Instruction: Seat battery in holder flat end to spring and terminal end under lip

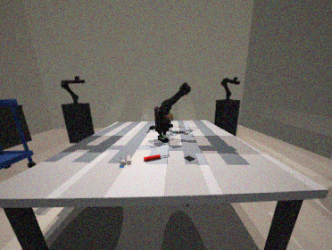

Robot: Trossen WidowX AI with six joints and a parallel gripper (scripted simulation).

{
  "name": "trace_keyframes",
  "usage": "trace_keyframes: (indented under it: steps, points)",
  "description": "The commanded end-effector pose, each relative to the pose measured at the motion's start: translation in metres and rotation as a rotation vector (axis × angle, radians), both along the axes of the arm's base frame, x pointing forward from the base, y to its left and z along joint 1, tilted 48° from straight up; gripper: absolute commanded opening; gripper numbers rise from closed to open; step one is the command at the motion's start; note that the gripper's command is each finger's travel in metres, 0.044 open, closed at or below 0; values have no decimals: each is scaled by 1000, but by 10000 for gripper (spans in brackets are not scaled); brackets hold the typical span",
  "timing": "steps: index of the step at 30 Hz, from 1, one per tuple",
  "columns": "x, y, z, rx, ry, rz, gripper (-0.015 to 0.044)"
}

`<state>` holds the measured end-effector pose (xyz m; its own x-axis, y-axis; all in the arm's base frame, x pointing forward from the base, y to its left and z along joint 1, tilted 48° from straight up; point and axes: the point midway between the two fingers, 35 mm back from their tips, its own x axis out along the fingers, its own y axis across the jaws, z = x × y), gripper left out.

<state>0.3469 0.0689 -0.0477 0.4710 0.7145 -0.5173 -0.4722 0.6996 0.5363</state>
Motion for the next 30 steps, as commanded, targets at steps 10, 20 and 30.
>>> trace_keyframes:
  steps: [10,20,30]
  points:
    - [-1,2,-6,22,-29,-39,82]
    - [-3,4,-7,43,-54,-66,82]
    - [-8,8,-6,63,-77,-96,82]
